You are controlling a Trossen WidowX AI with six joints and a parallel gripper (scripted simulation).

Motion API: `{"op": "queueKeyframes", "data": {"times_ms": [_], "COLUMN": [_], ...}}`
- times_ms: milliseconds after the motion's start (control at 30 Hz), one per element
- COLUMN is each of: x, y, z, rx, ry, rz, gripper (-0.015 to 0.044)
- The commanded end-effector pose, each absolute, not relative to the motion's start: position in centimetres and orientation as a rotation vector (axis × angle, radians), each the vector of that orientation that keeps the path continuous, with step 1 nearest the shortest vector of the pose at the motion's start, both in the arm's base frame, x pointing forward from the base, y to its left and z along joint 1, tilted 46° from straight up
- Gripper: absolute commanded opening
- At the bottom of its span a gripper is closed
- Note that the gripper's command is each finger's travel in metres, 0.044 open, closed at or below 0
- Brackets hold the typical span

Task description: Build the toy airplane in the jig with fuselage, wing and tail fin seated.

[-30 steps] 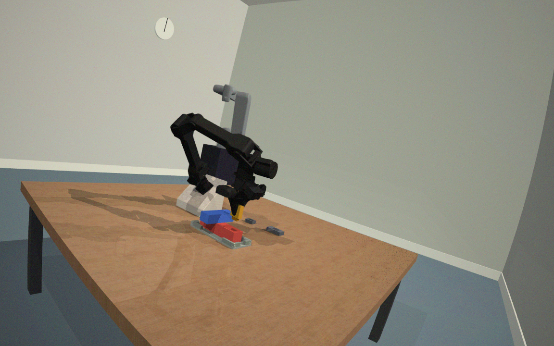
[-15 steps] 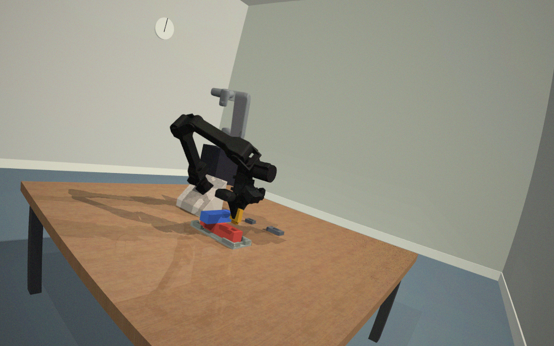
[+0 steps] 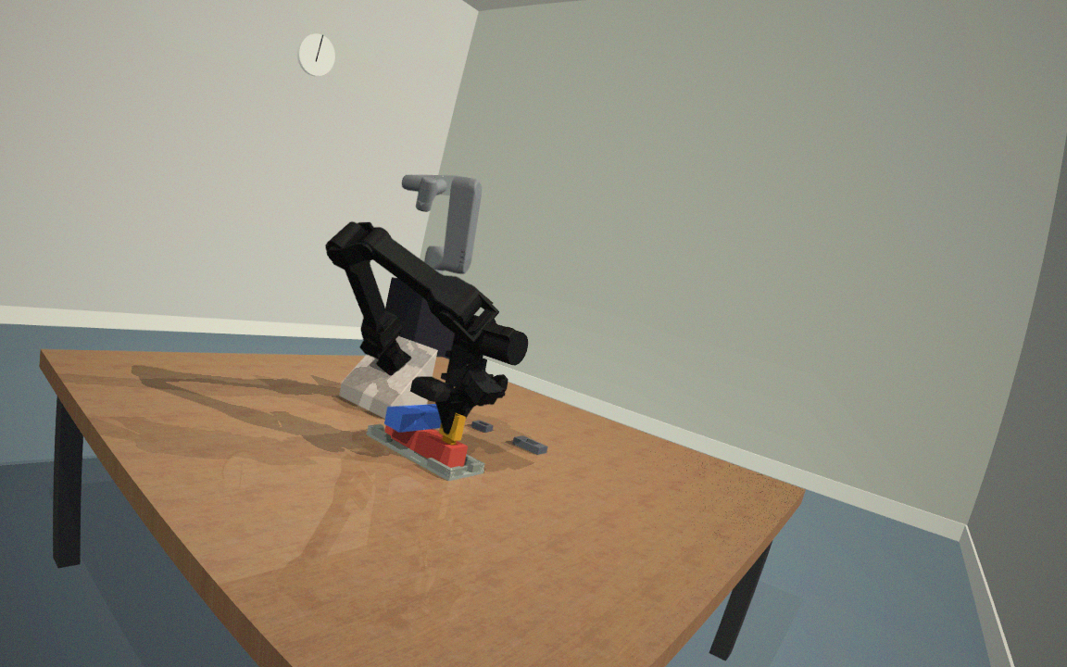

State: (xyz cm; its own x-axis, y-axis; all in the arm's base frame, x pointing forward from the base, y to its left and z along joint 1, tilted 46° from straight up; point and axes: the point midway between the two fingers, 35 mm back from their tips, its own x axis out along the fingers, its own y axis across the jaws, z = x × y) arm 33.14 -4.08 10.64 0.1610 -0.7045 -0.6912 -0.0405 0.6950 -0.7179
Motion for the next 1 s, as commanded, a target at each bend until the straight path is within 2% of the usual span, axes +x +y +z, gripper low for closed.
{"op": "queueKeyframes", "data": {"times_ms": [0, 133, 300, 333, 467, 800, 967], "x": [33.14, 33.16, 33.15, 33.15, 33.15, 33.15, 33.15], "y": [-4.28, -4.29, -4.21, -4.21, -4.21, -4.21, -4.21], "z": [10.48, 10.5, 10.46, 10.46, 10.46, 10.46, 10.46], "rx": [-0.698, -0.698, -0.692, -0.692, -0.692, -0.692, -0.692], "ry": [1.341, 1.341, 1.343, 1.343, 1.343, 1.343, 1.343], "rz": [-0.529, -0.529, -0.53, -0.53, -0.53, -0.53, -0.53], "gripper": [0.0065, 0.0065, 0.0031, 0.0005, 0.0, 0.026, 0.026]}}
